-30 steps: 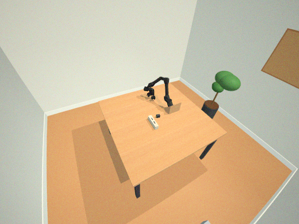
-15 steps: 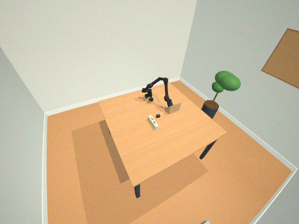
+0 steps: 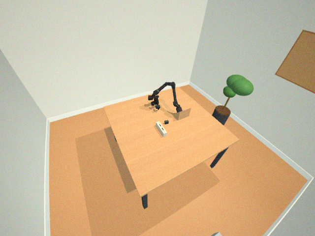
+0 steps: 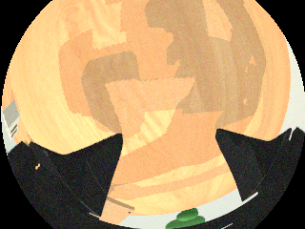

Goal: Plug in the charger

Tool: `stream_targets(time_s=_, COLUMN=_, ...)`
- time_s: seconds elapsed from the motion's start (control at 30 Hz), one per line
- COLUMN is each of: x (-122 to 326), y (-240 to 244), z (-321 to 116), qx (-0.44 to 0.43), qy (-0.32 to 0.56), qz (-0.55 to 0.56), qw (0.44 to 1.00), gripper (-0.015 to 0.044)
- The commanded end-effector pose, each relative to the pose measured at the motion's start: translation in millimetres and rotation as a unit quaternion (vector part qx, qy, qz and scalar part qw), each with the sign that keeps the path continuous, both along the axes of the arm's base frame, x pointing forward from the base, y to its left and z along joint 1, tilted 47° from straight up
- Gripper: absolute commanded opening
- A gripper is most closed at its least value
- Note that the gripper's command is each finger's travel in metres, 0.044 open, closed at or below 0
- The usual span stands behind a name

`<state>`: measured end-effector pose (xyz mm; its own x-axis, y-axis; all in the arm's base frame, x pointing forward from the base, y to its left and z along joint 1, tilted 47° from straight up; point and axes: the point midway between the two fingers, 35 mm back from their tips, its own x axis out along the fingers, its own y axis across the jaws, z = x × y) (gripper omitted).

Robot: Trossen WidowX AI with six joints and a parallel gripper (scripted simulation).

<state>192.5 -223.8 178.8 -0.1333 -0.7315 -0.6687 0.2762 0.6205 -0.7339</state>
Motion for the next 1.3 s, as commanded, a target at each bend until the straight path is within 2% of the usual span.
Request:
stream_targets(time_s=0.0, x=12, y=13, z=-13, qx=0.012, qy=-0.002, qz=0.009, qw=1.000, gripper=0.0440)
stream_targets(time_s=0.63, x=51, y=71, z=-60, qx=0.045, qy=-0.008, qz=0.041, qw=0.998, gripper=0.0440)
stream_targets(time_s=1.27, x=66, y=135, z=-103, qx=0.062, qy=-0.006, qz=0.062, qw=0.996, gripper=0.0440)
